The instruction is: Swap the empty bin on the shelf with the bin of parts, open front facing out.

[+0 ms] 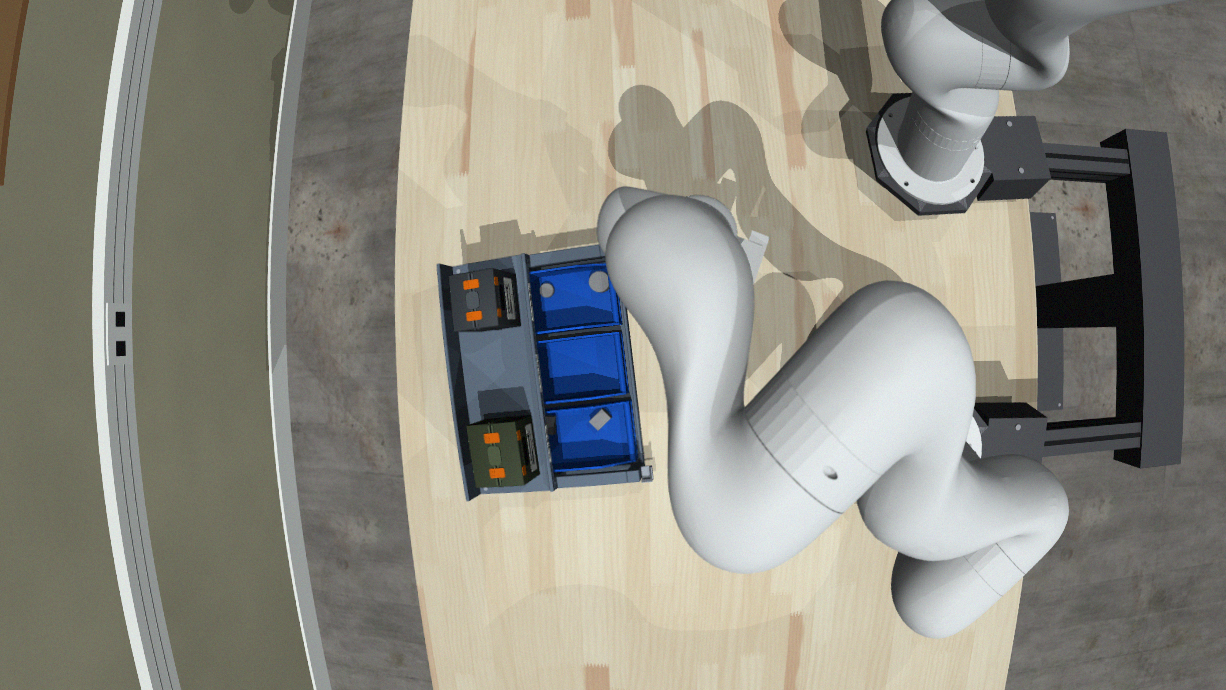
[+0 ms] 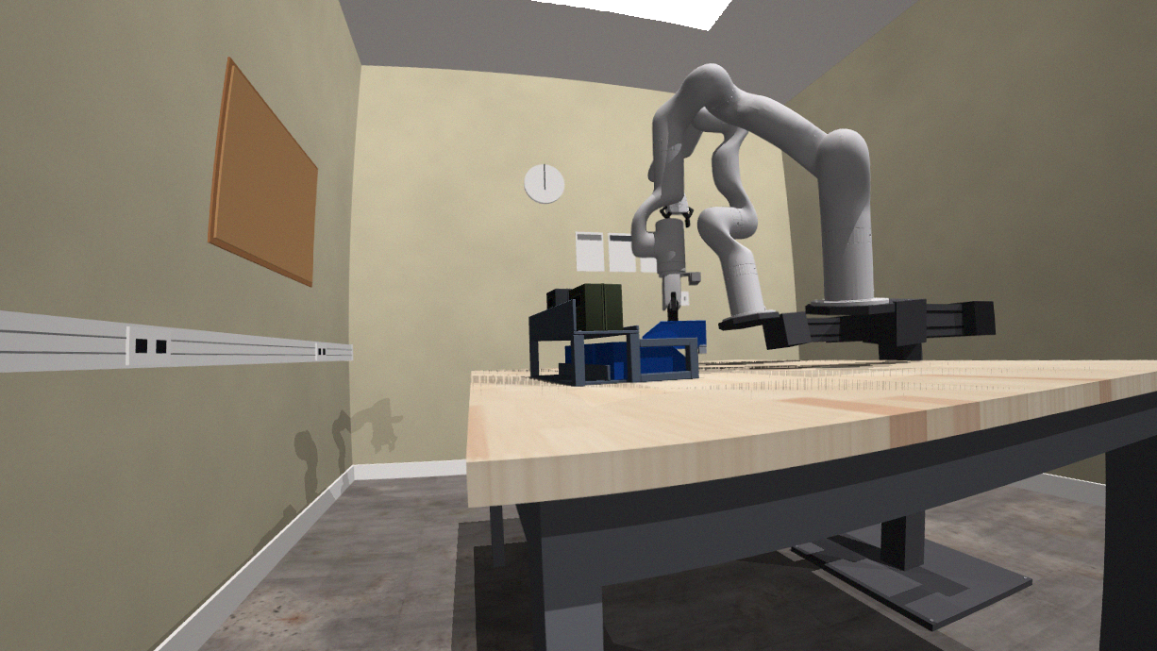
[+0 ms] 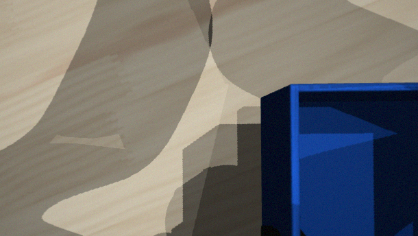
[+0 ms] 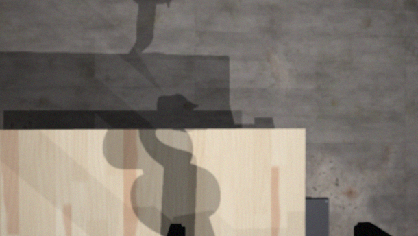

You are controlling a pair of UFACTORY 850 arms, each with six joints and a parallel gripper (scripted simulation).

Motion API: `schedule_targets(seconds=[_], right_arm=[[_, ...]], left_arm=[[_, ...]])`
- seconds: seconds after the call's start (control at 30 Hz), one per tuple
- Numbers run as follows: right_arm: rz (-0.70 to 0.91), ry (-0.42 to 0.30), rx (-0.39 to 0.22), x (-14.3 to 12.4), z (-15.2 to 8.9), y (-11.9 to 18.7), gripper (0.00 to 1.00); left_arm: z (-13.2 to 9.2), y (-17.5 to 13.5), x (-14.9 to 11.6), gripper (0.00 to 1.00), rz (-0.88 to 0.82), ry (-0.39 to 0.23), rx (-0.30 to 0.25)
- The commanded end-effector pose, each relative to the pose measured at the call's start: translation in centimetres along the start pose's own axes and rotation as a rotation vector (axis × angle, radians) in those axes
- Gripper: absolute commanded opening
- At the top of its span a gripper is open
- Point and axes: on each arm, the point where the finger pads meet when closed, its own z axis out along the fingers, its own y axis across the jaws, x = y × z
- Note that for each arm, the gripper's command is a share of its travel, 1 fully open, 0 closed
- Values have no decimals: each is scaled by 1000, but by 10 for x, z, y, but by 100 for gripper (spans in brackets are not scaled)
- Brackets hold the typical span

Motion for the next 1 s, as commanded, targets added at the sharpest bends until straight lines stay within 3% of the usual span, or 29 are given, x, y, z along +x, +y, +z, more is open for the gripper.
schedule_targets(seconds=[0.0, 0.97], right_arm=[[0, 2, 0, 0, -1, 0, 100], [0, 2, 0, 0, -1, 0, 100]], left_arm=[[-13, 0, -1, 0, 1, 16, -2], [-24, 0, -1, 0, 1, 16, -2]])
